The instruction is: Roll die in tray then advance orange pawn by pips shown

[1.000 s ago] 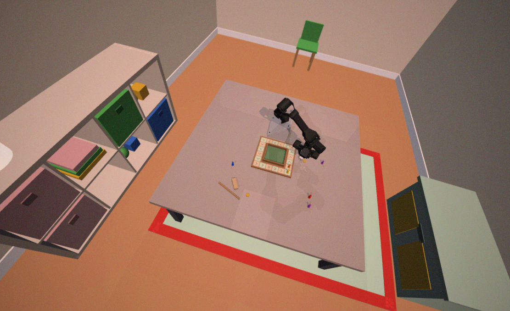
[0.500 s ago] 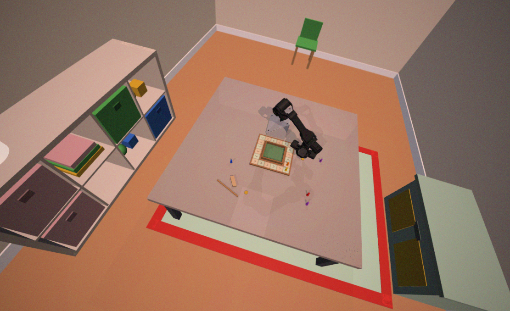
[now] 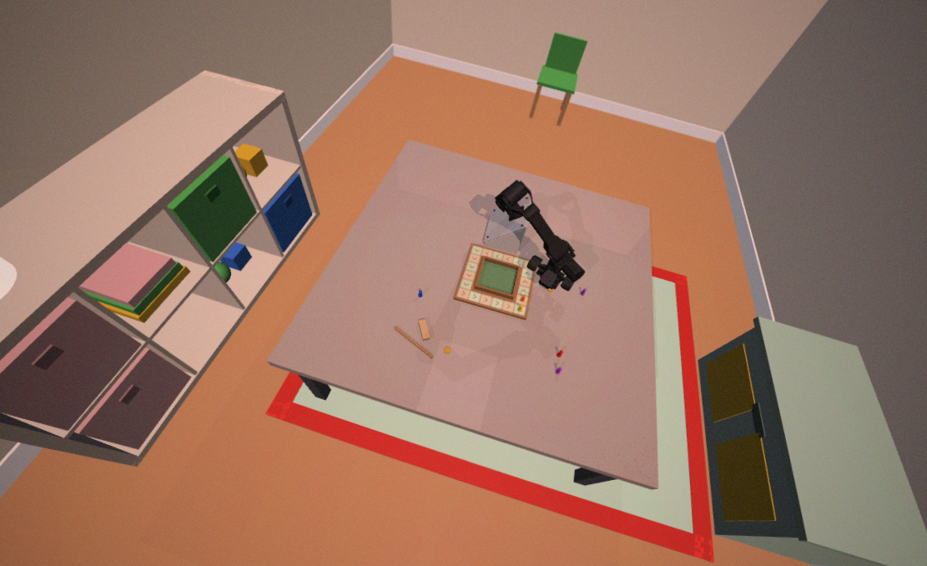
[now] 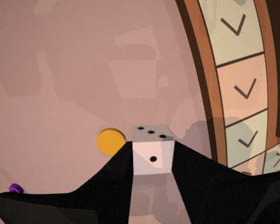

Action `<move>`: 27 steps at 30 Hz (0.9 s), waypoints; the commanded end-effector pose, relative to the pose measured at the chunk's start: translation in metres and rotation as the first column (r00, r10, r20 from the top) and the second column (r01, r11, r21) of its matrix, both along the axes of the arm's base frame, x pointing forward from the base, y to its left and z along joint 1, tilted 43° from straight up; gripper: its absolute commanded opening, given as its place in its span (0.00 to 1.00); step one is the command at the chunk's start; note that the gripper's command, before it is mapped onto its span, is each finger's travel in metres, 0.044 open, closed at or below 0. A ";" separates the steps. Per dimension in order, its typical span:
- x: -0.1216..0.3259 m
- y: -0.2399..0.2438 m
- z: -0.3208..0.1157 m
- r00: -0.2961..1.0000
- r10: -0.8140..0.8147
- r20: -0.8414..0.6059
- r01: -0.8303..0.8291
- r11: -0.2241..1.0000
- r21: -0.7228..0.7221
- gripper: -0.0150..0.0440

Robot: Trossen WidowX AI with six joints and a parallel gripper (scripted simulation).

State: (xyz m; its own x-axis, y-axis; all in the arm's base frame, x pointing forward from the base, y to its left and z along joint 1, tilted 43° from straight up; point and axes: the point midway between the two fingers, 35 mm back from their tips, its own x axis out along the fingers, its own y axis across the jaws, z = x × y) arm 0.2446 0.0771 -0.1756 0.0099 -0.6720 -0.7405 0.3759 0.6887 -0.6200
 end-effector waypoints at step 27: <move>-0.002 0.070 0.101 0.995 0.074 -0.069 -0.074 0.997 0.004 0.25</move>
